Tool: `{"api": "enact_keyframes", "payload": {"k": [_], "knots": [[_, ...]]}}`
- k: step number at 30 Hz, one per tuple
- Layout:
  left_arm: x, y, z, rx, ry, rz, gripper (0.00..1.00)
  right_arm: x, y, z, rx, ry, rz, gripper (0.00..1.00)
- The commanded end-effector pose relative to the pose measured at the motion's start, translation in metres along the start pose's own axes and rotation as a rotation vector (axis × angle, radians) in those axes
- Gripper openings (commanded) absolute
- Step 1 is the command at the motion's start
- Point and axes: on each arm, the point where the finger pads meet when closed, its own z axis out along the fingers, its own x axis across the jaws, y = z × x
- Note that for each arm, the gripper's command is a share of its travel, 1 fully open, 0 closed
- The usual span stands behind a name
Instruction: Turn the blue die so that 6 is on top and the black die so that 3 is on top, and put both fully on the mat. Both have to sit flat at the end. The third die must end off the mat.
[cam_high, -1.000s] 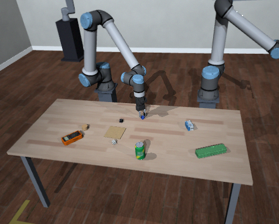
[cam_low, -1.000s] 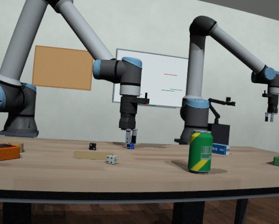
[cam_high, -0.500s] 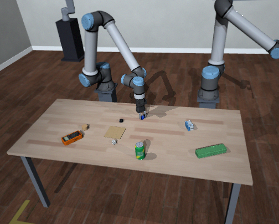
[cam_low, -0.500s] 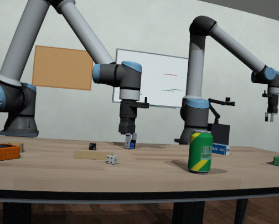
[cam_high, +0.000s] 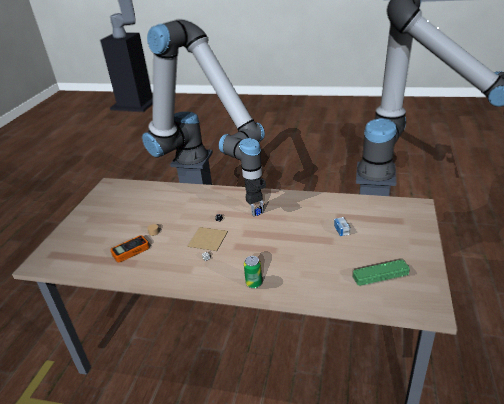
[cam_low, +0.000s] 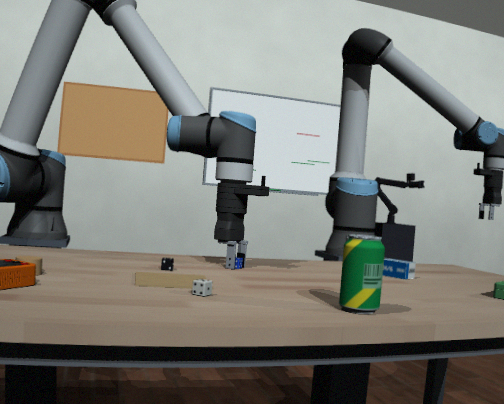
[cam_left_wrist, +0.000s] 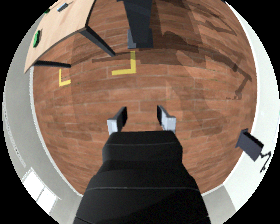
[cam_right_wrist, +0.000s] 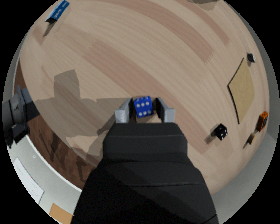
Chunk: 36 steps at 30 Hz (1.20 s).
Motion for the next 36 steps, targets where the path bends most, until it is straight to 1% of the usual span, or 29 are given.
{"api": "enact_keyframes", "payload": {"k": [1,4,5,36], "knots": [[-0.0002,0.0006,-0.0008,-0.002,0.0,0.0,1.0,-0.0002,-0.0008,-0.001,0.002,-0.001,0.0,0.79],[-0.0002,0.0006,-0.0008,-0.002,0.0,0.0,1.0,-0.0002,-0.0008,-0.001,0.002,-0.001,0.0,0.79],[-0.0002,0.0006,-0.0008,-0.002,0.0,0.0,1.0,-0.0002,-0.0008,-0.001,0.002,-0.001,0.0,0.49],[-0.0002,0.0006,-0.0008,-0.002,0.0,0.0,1.0,-0.0002,-0.0008,-0.001,0.002,-0.001,0.0,0.49]]}}
